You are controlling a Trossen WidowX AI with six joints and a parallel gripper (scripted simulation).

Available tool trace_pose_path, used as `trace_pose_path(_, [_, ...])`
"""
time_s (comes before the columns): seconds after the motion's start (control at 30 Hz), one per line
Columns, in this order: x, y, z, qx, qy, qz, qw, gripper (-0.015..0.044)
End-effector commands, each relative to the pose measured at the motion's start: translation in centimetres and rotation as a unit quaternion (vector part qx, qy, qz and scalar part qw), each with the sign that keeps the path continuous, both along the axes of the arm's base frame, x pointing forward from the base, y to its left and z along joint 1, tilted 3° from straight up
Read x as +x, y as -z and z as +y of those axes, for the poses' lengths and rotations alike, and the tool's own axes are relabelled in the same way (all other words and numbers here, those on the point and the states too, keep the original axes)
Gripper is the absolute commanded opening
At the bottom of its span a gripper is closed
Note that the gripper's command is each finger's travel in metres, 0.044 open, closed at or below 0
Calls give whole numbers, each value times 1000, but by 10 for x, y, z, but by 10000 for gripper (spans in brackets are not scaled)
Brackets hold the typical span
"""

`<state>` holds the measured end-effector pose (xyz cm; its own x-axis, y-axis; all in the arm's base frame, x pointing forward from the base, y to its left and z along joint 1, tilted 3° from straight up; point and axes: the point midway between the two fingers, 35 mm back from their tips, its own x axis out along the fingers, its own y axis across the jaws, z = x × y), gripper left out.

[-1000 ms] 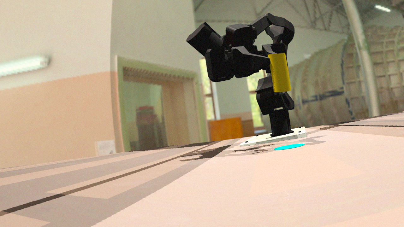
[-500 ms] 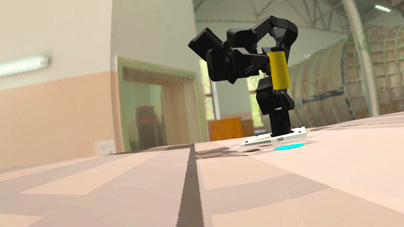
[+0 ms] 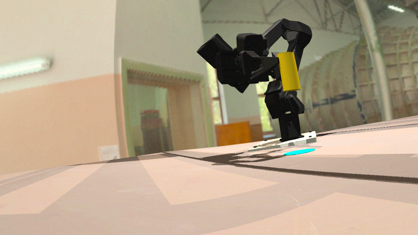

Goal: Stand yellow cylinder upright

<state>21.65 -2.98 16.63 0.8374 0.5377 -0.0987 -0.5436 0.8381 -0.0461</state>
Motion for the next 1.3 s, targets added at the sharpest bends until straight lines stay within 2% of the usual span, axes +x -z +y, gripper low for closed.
trace_pose_path(0.0, [-3, -2, 1, -6, -2, -14, 1000, 105])
trace_pose_path(0.6, [-2, 0, 0, -6, -2, -14, 1000, 105])
trace_pose_path(1.27, [6, 46, -11, -6, -2, -14, 1000, 105])
